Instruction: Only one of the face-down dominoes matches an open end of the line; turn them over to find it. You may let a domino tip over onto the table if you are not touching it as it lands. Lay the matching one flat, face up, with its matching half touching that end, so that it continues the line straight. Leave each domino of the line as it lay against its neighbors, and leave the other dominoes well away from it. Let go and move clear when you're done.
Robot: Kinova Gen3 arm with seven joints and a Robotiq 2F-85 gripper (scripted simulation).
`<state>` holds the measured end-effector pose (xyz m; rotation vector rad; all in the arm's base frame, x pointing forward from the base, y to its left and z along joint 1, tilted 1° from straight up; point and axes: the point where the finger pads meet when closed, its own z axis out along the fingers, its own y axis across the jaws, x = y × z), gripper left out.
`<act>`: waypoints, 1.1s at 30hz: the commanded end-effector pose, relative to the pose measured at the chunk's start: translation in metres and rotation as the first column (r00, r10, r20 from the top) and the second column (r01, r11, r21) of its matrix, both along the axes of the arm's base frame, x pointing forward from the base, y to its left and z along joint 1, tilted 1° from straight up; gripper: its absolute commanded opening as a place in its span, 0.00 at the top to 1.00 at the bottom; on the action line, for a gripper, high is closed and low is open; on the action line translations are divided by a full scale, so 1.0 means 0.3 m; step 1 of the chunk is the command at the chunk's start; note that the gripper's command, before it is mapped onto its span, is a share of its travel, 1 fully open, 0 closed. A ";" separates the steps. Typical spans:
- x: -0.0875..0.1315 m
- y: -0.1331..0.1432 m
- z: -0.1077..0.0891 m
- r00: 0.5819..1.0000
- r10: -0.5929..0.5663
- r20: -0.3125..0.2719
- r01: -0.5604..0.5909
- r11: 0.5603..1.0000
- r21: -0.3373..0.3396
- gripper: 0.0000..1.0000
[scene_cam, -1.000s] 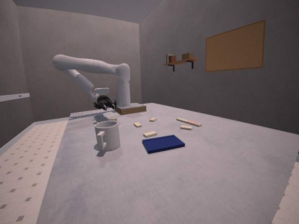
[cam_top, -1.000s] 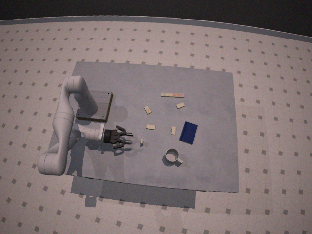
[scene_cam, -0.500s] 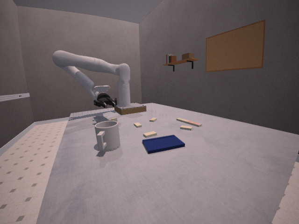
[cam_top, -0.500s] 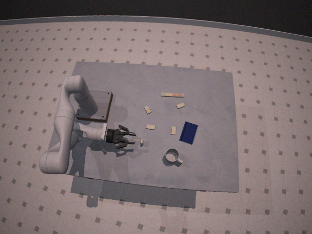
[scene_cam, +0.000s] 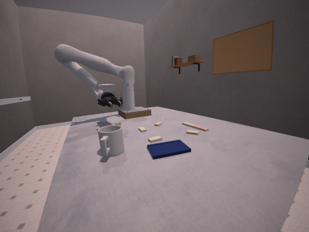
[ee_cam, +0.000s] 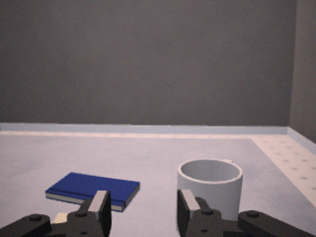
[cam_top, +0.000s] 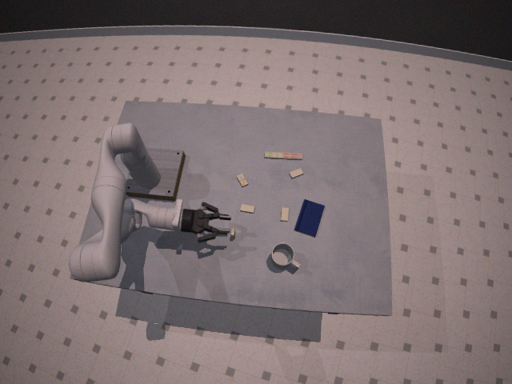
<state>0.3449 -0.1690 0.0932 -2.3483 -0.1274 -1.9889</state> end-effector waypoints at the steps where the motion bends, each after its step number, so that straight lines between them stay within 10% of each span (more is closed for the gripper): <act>1: 0.014 0.006 0.012 0.999 0.051 -0.007 -0.051 0.998 -0.048 0.53; 16: 0.011 0.000 0.012 0.955 0.284 -0.081 -0.295 0.912 -0.284 0.53; 26: 0.013 0.002 0.013 0.883 0.437 -0.170 -0.465 0.770 -0.438 0.53; 33: 0.015 0.005 0.014 0.786 0.551 -0.280 -0.601 0.577 -0.552 0.53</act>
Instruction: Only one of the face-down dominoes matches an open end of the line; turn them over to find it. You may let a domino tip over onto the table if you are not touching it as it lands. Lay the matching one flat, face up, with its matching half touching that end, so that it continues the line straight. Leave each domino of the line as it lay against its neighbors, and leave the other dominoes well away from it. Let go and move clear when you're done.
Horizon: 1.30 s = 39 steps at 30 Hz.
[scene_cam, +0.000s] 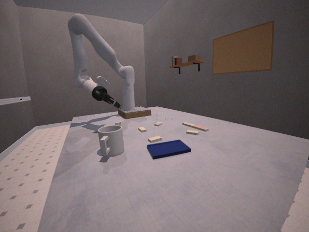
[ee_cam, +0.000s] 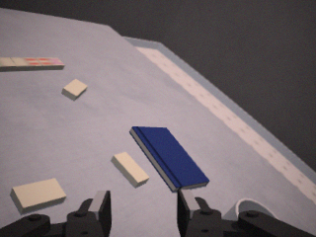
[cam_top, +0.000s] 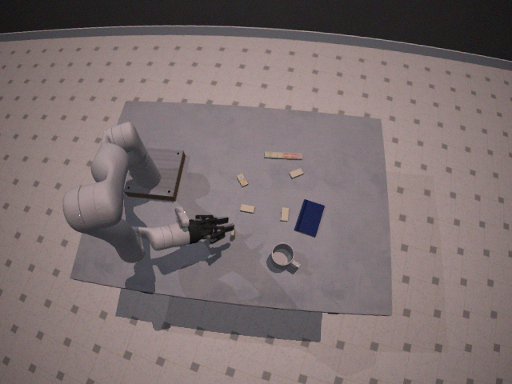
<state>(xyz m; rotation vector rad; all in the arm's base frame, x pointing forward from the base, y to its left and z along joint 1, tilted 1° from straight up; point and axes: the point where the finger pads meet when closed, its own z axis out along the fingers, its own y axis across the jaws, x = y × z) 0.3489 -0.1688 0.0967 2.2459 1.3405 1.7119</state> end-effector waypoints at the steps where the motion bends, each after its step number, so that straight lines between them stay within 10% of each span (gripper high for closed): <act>1: 0.002 0.005 0.002 0.991 0.133 -0.028 -0.136 0.983 -0.123 0.53; 13: 0.004 0.010 0.003 0.914 0.383 -0.133 -0.404 0.835 -0.374 0.53; 25: 0.007 0.015 0.005 0.748 0.581 -0.321 -0.642 0.508 -0.575 0.53; 27: 0.007 0.015 0.005 0.748 0.581 -0.321 -0.642 0.508 -0.575 0.53; 39: 0.003 0.021 0.000 0.571 0.647 -0.505 -0.751 0.164 -0.640 0.53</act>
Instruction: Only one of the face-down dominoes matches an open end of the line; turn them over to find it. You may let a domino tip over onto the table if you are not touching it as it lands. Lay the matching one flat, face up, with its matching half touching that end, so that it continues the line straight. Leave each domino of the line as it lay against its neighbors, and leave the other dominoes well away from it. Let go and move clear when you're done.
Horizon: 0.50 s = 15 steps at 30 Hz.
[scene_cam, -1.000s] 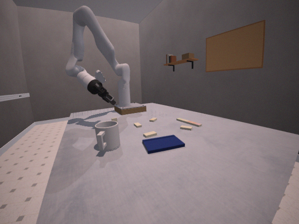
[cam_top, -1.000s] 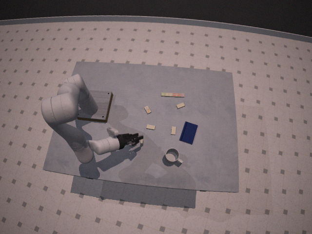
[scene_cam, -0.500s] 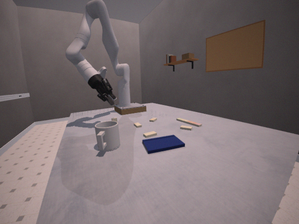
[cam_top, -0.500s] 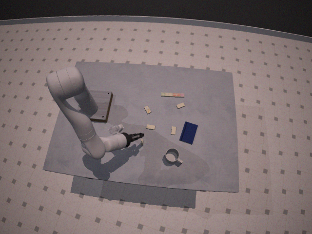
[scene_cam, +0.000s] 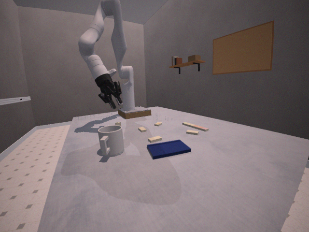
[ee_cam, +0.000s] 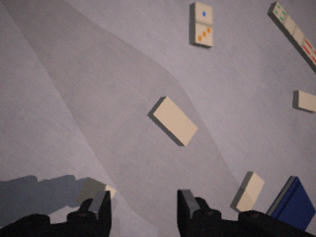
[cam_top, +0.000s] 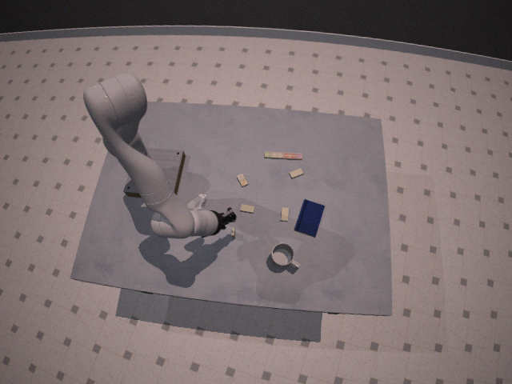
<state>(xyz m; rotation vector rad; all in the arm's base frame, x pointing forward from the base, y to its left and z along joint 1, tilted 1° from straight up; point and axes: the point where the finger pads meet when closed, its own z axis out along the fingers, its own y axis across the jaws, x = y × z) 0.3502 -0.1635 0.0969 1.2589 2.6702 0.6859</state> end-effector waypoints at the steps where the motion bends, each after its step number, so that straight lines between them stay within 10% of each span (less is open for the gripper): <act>1: -0.003 0.004 -0.002 0.995 0.099 -0.027 -0.101 0.989 -0.107 0.53; 15: -0.002 0.005 -0.001 0.959 0.270 -0.081 -0.282 0.918 -0.280 0.53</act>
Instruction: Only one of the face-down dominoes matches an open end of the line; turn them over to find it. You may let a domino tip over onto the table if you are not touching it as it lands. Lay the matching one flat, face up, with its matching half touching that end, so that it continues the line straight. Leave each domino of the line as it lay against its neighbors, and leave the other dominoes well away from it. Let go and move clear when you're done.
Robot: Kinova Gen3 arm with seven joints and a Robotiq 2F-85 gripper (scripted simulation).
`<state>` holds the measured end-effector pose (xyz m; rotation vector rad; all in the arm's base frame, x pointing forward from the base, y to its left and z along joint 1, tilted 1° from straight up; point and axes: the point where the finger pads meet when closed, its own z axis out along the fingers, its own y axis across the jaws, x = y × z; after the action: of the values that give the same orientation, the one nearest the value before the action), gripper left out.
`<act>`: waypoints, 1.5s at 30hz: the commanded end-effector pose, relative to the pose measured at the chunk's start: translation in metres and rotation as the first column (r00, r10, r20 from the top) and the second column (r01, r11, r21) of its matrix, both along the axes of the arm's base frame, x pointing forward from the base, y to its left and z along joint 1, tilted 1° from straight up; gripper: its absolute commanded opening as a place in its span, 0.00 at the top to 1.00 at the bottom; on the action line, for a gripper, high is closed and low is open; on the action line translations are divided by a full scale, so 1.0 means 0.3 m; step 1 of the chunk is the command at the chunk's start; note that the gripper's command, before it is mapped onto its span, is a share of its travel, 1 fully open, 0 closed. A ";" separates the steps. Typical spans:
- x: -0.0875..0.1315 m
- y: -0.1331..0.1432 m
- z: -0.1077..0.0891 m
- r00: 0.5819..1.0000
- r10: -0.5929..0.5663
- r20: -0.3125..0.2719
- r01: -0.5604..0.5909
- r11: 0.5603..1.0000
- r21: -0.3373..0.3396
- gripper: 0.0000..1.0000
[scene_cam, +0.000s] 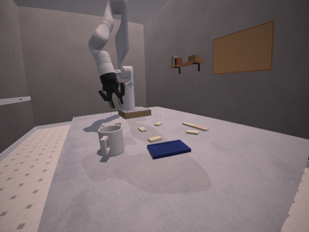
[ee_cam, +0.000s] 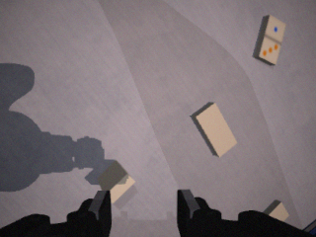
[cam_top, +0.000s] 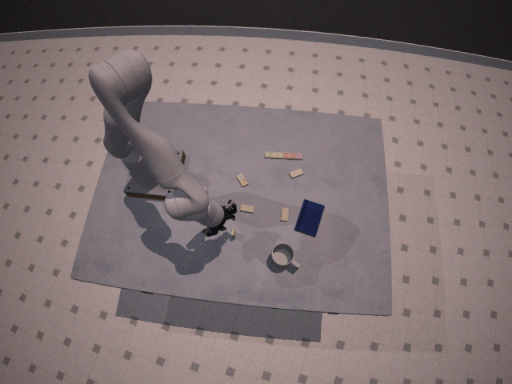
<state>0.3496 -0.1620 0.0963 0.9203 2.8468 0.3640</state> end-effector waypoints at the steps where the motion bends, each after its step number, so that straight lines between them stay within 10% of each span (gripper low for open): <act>1: 0.000 0.000 0.001 0.998 0.064 -0.014 -0.065 0.995 -0.072 0.53; 45: 0.001 0.003 0.001 0.963 0.259 -0.070 -0.268 0.926 -0.267 0.53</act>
<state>0.3494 -0.1612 0.0962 0.5016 2.9555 -0.0226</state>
